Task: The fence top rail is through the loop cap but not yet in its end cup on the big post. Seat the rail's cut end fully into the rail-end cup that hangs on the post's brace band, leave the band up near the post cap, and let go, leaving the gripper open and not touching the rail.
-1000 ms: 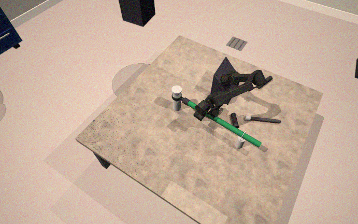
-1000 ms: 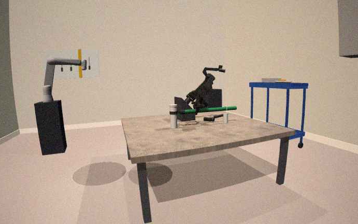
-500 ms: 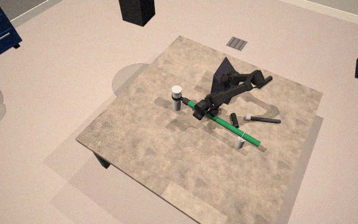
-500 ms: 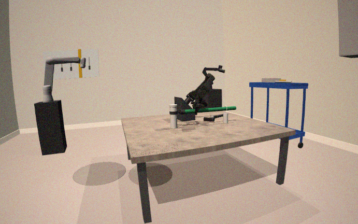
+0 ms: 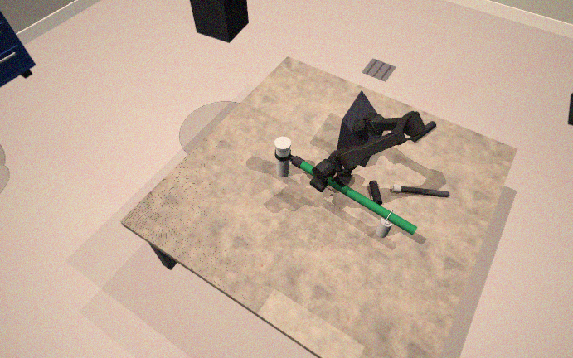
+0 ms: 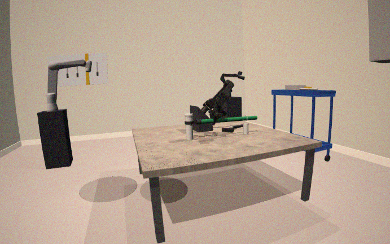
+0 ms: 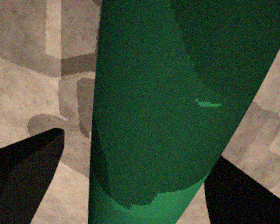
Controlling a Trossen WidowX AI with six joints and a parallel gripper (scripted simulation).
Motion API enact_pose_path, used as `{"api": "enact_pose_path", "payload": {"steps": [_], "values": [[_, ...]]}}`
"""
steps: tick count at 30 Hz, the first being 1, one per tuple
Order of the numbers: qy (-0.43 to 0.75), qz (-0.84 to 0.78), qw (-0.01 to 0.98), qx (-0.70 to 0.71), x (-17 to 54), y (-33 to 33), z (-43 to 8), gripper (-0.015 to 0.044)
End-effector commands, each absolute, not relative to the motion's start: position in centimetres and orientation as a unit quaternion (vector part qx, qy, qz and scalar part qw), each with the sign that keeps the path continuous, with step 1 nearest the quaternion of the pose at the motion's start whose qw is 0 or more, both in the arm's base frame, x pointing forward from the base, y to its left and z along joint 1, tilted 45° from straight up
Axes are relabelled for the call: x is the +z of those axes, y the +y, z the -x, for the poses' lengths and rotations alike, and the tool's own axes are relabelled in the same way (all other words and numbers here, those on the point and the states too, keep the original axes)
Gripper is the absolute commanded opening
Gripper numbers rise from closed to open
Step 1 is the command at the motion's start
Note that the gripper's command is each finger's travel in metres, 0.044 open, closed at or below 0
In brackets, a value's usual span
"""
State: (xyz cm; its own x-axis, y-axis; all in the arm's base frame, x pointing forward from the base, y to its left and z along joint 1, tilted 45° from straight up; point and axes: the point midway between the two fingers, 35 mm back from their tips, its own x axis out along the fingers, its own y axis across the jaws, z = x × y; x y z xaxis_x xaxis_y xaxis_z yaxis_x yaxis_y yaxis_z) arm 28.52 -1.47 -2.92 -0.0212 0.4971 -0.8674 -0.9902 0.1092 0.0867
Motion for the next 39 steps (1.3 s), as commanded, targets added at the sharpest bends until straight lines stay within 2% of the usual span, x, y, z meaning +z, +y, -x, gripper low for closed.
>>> {"api": "enact_pose_path", "payload": {"steps": [1, 2, 16, 39], "values": [[0.399, 0.311, 0.630, 0.590, -1.0, -1.6, -29.0, 0.0420], [0.399, 0.311, 0.630, 0.590, -0.3, -1.6, -29.0, 0.0440], [0.396, 0.314, 0.630, 0.589, 5.6, -3.8, -28.8, 0.0440], [0.396, 0.314, 0.630, 0.589, 5.6, -3.8, -28.8, 0.0440]]}}
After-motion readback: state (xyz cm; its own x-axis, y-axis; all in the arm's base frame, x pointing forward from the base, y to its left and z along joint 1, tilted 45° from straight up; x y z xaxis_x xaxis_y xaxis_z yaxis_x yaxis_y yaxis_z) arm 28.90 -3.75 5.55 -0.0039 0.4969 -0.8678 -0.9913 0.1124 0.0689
